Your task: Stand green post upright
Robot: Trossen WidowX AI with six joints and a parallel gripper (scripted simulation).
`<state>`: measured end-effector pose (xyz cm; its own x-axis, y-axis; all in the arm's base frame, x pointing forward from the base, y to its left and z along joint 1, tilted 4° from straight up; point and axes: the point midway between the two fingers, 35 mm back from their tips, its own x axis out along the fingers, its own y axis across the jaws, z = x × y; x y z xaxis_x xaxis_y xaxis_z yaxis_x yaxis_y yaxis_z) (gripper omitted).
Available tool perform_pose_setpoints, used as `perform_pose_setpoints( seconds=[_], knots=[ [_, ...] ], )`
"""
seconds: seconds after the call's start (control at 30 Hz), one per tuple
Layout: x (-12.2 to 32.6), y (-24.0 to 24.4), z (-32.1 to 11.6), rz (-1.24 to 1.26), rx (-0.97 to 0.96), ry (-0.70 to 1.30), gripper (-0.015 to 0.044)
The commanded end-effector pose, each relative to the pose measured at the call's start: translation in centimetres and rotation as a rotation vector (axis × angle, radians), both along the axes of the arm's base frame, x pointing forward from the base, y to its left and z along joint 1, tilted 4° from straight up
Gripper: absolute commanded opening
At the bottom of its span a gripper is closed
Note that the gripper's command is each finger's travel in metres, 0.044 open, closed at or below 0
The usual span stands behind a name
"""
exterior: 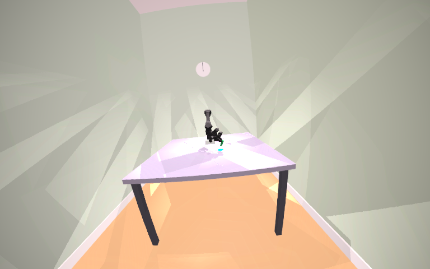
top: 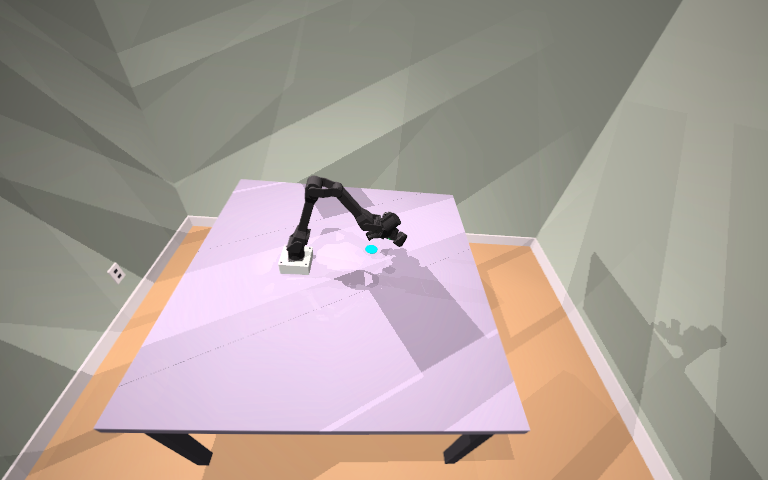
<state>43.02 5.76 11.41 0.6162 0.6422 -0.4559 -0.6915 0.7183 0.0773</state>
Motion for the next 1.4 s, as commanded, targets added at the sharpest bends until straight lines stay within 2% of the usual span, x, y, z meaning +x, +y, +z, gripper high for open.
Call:
perform_pose_setpoints(
  seconds=[0.0,1.37],
  knots=[
    [-0.2,-0.1,0.2,0.005,0.024,-0.018,0.0023],
    [-2.4,-1.1,1.1,0.061,0.167,-0.165,0.0023]
  ],
)
